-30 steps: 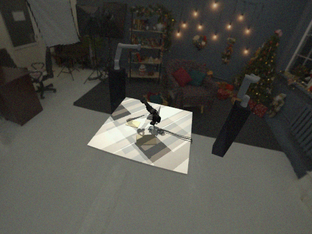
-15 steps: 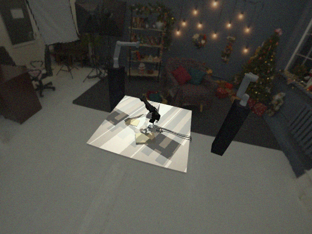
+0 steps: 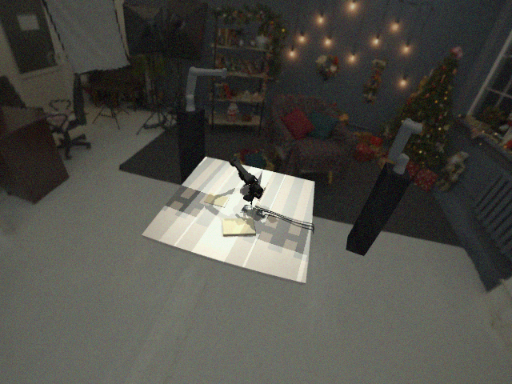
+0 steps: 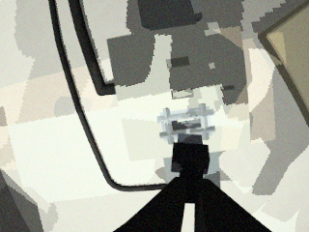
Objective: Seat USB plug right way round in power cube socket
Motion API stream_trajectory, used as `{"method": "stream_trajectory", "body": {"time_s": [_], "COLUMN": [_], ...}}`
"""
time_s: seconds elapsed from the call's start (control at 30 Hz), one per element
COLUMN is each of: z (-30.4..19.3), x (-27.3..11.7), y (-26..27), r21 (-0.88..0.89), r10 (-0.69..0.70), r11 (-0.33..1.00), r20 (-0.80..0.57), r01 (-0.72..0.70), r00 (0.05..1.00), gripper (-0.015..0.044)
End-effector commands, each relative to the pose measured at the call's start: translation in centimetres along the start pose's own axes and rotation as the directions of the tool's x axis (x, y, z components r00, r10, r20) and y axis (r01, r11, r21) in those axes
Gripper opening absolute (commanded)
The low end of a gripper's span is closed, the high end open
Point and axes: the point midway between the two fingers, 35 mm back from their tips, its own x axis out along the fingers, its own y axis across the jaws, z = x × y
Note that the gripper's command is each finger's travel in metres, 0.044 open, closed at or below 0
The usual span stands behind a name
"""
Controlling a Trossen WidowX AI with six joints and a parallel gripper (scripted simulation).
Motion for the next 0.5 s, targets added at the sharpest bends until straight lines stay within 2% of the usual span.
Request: {"method": "stream_trajectory", "body": {"time_s": [0.0,0.47], "z": [-0.04,-0.04], "x": [0.06,0.06], "y": [0.05,0.05], "r21": [0.115,0.463], "r10": [0.002,0.002], "r11": [0.993,0.887], "r20": [-0.002,-0.002], "r01": [-0.001,-0.001], "r00": [1.000,1.000], "gripper": [0.0000,0.0000]}}
